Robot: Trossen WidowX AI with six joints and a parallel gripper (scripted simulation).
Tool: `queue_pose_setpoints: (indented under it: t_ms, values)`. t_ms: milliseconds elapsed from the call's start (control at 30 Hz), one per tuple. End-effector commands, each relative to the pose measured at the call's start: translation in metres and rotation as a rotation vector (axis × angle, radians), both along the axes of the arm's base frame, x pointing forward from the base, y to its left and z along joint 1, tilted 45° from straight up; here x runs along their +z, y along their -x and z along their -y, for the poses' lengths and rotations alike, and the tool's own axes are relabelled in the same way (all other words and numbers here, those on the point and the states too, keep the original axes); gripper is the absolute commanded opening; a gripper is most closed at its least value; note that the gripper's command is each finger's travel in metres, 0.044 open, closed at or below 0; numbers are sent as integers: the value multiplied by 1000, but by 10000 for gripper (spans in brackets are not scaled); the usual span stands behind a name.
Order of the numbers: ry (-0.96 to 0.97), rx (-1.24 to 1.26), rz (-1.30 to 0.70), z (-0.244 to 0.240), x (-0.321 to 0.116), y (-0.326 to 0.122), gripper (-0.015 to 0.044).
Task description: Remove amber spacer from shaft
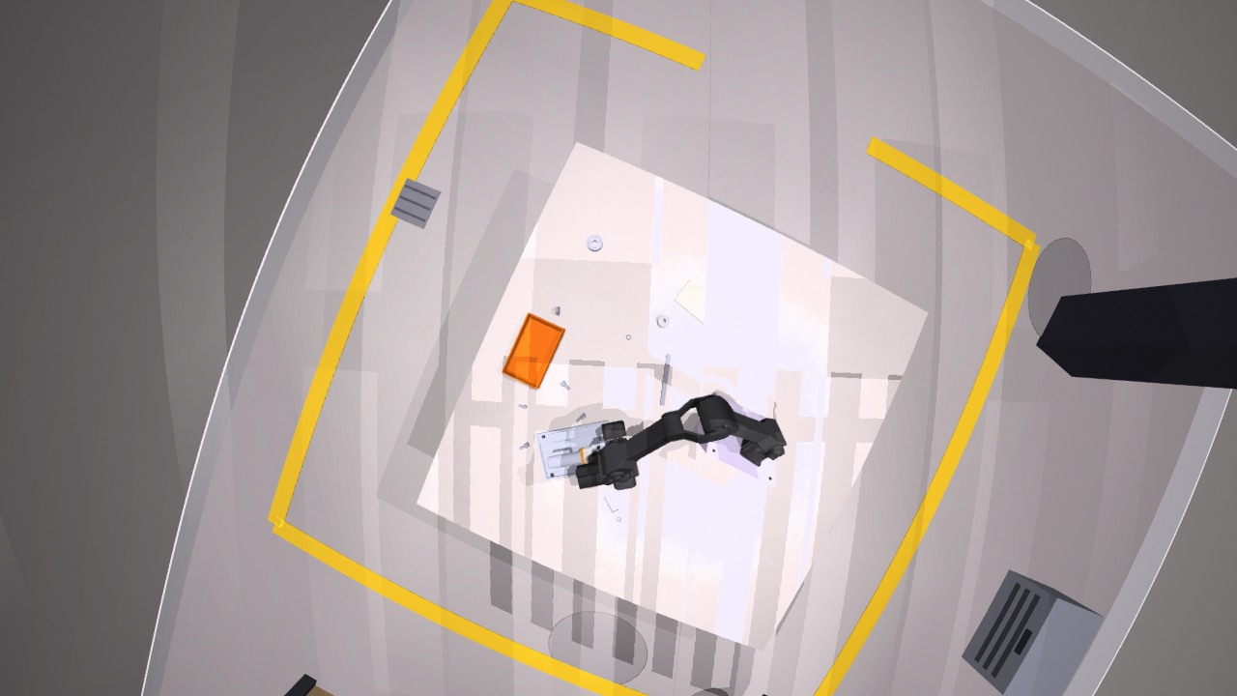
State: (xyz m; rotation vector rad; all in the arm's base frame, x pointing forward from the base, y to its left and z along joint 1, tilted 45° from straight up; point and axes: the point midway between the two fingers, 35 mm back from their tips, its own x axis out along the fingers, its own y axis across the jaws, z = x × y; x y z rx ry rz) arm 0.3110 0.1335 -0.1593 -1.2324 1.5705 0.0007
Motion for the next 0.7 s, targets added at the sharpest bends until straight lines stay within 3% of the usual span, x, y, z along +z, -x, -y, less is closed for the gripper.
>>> queue_pose_setpoints:
  t_ms: [0,667]
  values:
    - [1,-1,0,1,0,1,0]
    - [1,-1,0,2,1,3,0]
